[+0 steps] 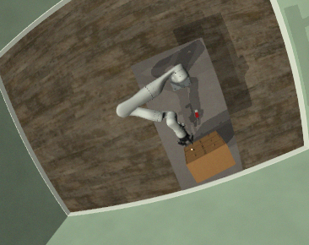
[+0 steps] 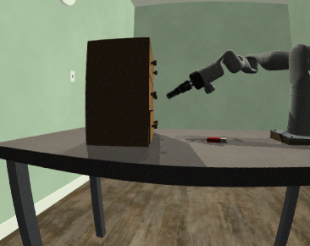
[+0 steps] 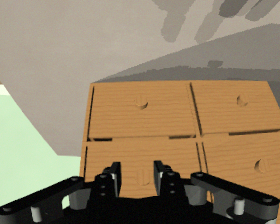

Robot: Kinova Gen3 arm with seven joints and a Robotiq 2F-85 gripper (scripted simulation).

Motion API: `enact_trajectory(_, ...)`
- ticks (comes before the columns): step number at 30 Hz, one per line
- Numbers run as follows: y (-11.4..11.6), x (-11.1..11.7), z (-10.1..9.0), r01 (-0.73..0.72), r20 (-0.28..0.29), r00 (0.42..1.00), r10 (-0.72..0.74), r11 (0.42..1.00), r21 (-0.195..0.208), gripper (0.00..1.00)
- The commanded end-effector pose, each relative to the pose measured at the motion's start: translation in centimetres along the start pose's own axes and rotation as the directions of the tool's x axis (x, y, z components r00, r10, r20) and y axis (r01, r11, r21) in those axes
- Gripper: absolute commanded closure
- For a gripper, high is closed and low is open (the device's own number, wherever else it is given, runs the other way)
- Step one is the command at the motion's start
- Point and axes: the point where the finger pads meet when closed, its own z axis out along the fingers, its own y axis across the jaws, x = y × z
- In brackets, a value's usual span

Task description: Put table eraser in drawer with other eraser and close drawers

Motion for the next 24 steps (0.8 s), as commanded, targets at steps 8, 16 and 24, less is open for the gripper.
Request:
enact_trajectory(8, 0.61, -0.43, 1.68, 0.001, 0.000, 1.000, -0.001, 1.000, -0.012, 0.67)
enact_trajectory(16, 0.61, -0.45, 1.76, 0.001, 0.000, 1.000, -0.001, 1.000, -0.012, 0.67)
enact_trajectory(24, 0.61, -0.45, 1.76, 0.001, 0.000, 1.000, -0.001, 1.000, -0.012, 0.67)
